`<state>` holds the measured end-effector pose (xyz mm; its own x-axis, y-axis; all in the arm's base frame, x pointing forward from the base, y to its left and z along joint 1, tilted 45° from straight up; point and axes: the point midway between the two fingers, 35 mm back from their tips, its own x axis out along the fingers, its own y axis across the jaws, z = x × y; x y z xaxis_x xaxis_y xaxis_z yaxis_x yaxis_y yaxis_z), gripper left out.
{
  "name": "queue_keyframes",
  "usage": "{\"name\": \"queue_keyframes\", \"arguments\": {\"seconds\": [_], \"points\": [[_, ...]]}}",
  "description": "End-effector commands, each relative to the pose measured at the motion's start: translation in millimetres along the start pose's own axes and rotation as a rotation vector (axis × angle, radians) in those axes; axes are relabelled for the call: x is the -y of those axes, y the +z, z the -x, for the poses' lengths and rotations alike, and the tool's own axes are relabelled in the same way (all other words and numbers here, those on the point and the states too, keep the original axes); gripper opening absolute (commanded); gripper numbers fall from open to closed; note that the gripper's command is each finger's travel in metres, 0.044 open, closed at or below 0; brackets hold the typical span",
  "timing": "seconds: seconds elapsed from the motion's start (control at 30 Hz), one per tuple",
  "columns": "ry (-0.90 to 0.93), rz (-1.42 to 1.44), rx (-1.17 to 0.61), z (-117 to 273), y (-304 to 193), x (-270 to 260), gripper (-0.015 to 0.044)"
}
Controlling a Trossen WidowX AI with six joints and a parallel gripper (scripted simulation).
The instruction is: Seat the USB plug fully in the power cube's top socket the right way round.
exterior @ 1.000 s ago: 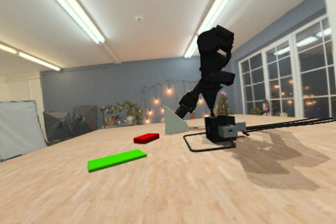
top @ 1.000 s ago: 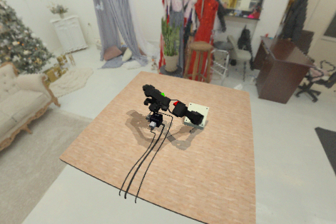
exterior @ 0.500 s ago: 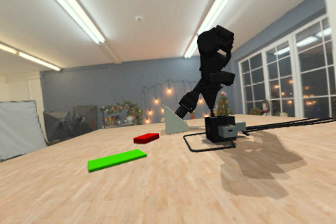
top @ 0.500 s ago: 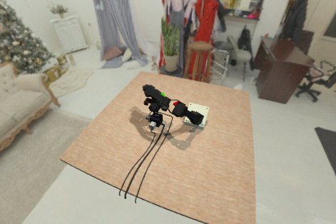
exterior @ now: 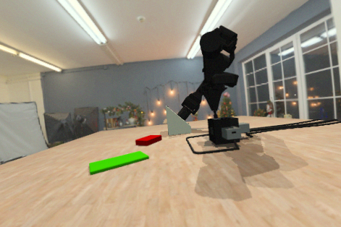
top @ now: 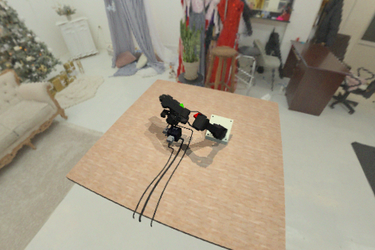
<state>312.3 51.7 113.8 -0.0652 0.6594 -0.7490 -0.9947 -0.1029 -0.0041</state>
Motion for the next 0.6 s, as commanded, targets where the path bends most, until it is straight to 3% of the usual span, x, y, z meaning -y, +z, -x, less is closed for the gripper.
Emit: {"name": "queue_keyframes", "arguments": {"seconds": [0.0, 0.57], "points": [[0.000, -0.001, 0.000, 0.1, -0.1, 0.0, 0.0095], [0.000, 0.000, 0.000, 10.9, -0.8, 0.0, 0.0095]]}}
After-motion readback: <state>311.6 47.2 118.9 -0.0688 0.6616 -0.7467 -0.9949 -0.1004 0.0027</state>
